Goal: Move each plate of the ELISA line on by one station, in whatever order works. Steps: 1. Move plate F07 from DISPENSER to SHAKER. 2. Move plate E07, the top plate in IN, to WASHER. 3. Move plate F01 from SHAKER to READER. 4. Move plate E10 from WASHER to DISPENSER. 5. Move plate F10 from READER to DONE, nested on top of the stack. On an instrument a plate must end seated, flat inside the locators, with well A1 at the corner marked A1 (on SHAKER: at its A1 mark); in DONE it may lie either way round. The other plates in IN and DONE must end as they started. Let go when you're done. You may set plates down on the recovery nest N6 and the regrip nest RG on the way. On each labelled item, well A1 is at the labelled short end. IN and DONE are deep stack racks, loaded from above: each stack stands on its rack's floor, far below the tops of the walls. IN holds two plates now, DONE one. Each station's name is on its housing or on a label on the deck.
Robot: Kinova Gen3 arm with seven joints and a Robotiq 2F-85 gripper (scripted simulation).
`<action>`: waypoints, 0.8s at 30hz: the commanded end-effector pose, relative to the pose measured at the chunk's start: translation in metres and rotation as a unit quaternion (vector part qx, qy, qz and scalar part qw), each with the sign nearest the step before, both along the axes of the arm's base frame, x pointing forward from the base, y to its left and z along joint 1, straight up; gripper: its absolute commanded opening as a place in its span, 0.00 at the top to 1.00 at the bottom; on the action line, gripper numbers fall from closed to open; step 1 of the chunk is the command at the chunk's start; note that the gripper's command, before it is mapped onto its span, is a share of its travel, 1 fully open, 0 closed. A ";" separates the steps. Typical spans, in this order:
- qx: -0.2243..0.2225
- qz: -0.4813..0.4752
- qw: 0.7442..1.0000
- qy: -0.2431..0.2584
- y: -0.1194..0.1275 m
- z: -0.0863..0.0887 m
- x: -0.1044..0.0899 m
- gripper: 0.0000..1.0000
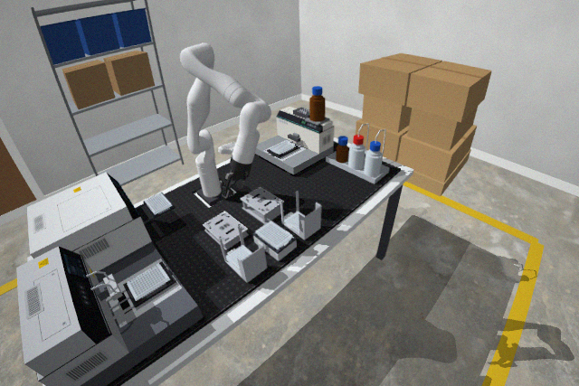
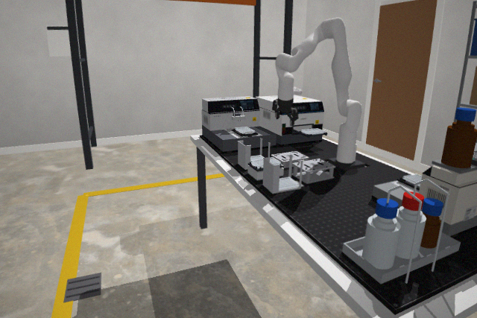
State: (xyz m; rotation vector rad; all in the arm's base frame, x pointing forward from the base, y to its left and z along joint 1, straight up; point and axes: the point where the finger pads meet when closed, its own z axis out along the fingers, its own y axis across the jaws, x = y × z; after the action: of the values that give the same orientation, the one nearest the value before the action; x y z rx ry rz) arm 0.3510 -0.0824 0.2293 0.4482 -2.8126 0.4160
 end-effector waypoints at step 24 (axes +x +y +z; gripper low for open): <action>0.105 0.009 0.992 -0.066 0.047 -0.014 -0.031 0.00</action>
State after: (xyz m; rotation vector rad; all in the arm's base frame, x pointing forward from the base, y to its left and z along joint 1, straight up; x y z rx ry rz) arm 0.3233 -0.0413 0.2167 0.4991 -2.9731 0.1923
